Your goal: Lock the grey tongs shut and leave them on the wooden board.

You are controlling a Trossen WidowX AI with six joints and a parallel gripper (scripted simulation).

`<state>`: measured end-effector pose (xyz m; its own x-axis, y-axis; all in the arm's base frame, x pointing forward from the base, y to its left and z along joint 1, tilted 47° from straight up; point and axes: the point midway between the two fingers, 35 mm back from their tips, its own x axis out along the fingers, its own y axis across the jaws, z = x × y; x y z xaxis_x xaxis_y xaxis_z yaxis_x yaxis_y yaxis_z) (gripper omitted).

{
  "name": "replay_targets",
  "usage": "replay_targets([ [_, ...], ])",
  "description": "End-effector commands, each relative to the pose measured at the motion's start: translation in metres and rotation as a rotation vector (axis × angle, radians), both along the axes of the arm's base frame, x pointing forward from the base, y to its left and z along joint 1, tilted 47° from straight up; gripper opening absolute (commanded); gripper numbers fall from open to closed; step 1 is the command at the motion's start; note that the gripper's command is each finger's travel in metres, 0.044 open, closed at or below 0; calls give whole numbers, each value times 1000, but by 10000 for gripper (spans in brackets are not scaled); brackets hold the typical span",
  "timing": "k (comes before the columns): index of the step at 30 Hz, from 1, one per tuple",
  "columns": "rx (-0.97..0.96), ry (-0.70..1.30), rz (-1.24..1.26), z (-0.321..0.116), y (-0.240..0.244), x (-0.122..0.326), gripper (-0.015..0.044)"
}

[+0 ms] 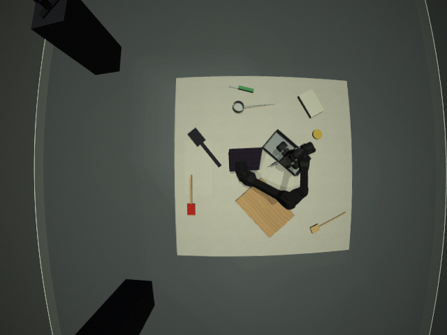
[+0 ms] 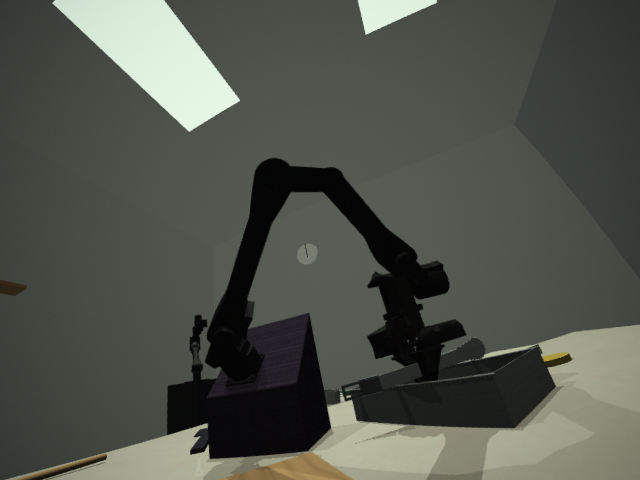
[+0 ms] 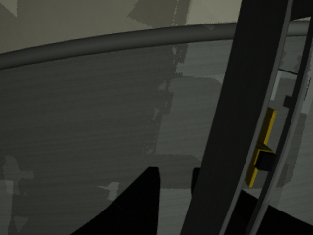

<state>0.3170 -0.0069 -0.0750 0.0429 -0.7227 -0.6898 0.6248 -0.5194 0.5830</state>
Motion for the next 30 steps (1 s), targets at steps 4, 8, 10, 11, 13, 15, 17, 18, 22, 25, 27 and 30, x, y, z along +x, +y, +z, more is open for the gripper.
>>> replay_targets([
  [4, 14, -2, 5, 16, 20, 4, -150],
  [8, 32, -4, 12, 55, 62, 3, -150],
  [10, 37, -3, 14, 78, 84, -2, -150],
  [11, 38, -3, 15, 85, 90, -4, -150],
  [13, 38, -3, 15, 87, 92, -5, -150],
  [15, 38, -3, 15, 87, 92, -5, -150],
  [17, 38, -3, 15, 87, 92, -5, -150],
  [18, 38, -3, 15, 87, 92, -5, -150],
  [22, 38, -3, 15, 87, 92, -5, -150],
  [25, 30, 24, 43, 87, 89, -5, -150],
  [27, 28, 59, 77, 88, 88, -5, -150],
  [30, 23, 128, 144, 91, 86, -4, -150],
])
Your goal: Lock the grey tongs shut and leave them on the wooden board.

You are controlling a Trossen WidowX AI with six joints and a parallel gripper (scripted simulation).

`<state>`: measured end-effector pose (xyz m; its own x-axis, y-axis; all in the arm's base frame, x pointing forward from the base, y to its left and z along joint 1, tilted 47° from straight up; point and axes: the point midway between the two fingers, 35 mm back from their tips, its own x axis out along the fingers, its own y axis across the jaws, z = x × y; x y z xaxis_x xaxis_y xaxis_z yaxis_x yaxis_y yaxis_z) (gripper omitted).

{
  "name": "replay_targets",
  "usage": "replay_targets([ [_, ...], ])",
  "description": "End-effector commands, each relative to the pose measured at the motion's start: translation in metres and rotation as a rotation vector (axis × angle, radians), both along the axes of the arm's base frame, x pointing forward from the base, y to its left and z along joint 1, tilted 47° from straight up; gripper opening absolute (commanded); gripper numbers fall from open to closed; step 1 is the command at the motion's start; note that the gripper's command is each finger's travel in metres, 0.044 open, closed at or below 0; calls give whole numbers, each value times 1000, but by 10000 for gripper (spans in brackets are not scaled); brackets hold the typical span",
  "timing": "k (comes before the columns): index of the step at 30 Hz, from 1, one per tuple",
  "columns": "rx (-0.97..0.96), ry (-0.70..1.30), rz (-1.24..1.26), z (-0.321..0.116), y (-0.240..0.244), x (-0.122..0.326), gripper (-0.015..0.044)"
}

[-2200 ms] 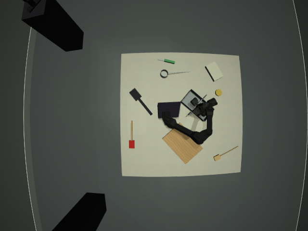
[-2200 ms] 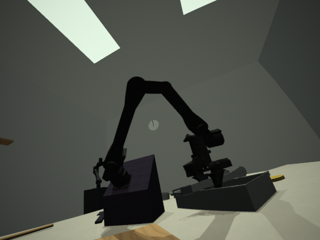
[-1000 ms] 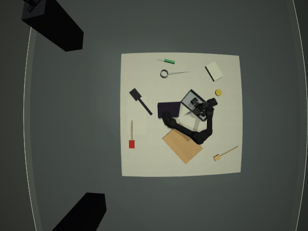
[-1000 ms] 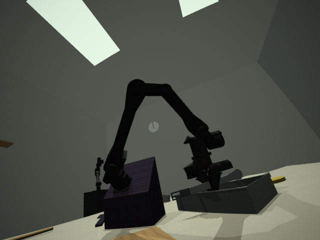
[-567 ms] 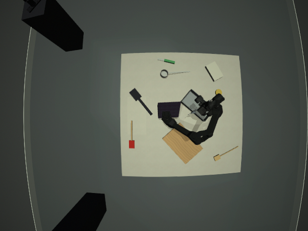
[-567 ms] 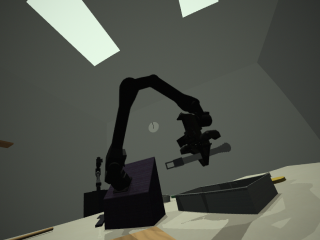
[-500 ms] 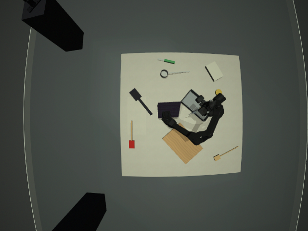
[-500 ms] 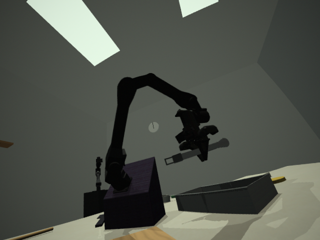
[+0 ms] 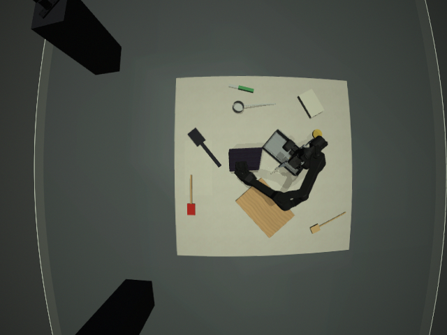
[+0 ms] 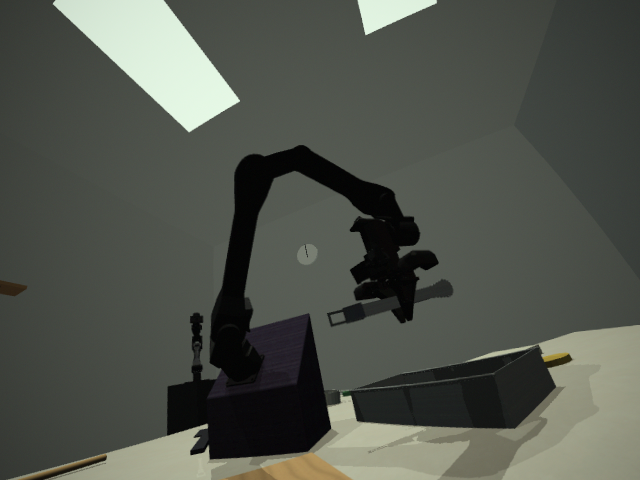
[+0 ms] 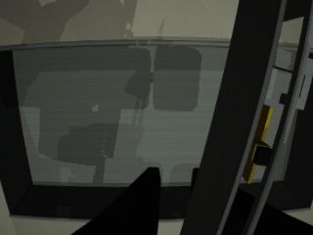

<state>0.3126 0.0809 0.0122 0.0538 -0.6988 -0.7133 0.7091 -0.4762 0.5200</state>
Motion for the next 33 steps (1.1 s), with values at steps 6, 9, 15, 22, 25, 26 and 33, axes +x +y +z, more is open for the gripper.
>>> replay_targets([
  [6, -16, 190, 197, 8, -6, 1, -150],
  [9, -21, 259, 267, 11, -8, 2, -150],
  [15, -32, 396, 406, 16, -12, 3, -150],
  [22, -45, 556, 569, 22, -17, 4, -150],
  [25, -50, 625, 638, 25, -19, 4, -150],
  [26, -52, 647, 662, 25, -20, 4, -150],
  [33, -65, 808, 824, 31, -25, 5, -150],
])
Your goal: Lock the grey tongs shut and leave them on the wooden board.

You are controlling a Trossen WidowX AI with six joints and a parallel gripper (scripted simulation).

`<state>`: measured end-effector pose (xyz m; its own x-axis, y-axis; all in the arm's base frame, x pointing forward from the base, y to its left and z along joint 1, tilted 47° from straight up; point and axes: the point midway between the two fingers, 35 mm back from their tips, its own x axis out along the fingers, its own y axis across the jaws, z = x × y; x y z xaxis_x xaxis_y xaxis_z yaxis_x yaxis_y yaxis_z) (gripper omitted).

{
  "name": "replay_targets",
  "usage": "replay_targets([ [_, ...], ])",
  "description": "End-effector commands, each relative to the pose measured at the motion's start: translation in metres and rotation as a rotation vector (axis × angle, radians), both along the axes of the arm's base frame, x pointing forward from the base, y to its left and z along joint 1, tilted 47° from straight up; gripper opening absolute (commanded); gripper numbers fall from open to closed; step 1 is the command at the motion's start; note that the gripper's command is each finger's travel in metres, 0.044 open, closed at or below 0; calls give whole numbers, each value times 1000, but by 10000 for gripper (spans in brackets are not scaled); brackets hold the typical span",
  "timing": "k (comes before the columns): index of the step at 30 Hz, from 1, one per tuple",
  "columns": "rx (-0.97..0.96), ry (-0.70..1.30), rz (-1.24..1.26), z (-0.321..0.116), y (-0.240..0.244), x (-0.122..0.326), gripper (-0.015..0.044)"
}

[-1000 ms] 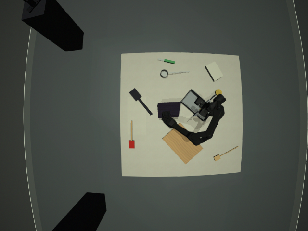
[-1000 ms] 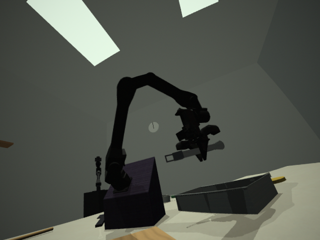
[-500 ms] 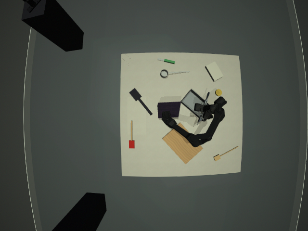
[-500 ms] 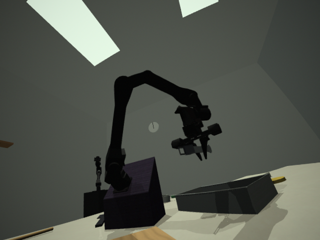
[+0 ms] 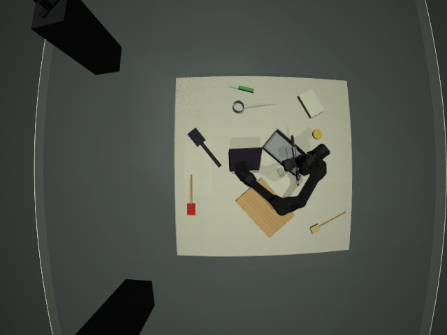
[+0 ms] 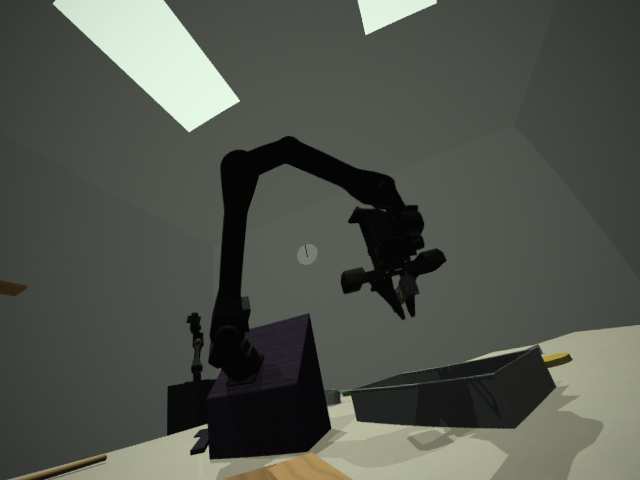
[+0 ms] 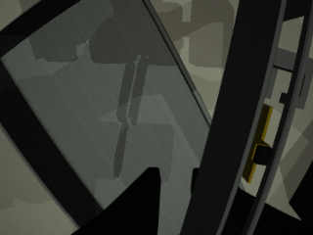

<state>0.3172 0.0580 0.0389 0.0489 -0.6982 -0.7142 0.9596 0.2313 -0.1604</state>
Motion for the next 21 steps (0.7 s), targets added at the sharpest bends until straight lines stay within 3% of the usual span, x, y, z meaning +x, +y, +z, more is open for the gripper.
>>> replay_targets([
  [1, -10, 84, 94, 6, -3, 1, -150],
  [21, -44, 542, 556, 22, -18, 1, -150],
])
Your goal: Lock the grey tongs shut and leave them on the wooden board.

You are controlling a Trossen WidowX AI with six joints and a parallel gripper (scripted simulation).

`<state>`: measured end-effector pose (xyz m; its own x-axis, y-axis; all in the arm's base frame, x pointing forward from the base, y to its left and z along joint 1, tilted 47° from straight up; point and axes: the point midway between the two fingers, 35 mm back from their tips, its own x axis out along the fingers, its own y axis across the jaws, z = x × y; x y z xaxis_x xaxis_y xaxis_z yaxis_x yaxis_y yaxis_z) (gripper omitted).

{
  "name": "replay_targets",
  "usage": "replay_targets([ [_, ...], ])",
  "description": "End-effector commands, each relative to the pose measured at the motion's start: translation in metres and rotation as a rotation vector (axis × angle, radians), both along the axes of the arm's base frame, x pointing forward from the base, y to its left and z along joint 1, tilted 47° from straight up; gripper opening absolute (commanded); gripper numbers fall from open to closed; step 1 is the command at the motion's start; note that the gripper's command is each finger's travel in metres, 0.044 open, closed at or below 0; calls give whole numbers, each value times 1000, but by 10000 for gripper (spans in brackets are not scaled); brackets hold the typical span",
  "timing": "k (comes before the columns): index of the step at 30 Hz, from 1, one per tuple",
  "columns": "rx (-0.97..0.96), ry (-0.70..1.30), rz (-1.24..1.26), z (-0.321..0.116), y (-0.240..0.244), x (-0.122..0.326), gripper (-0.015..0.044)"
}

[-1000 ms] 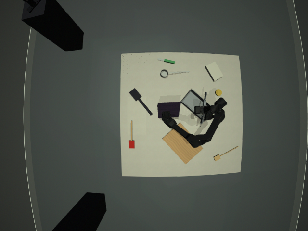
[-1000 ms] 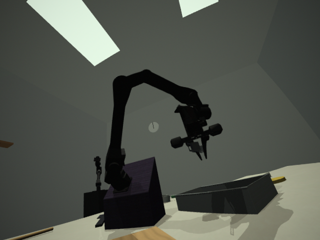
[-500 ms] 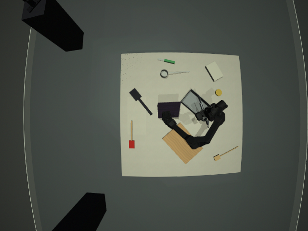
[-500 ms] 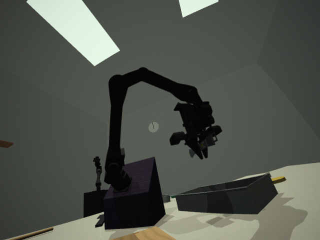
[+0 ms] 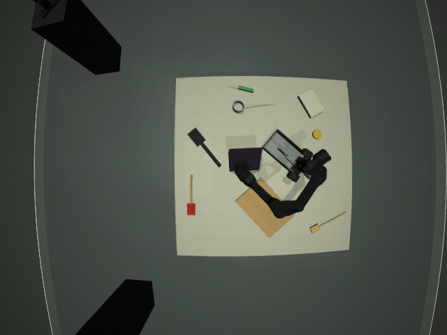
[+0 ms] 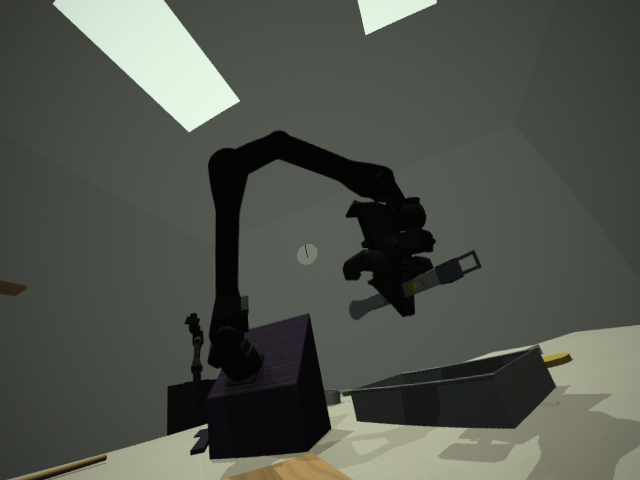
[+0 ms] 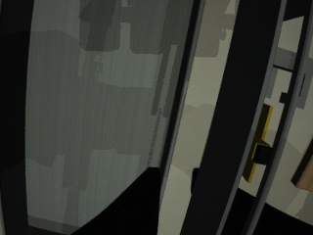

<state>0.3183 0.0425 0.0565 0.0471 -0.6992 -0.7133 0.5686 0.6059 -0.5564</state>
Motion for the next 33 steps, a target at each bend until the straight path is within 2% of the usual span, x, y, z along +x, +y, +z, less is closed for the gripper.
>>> replay_targets([
  [1, -10, 84, 94, 5, -3, 0, -150],
  [33, -66, 821, 831, 32, -28, -2, -150],
])
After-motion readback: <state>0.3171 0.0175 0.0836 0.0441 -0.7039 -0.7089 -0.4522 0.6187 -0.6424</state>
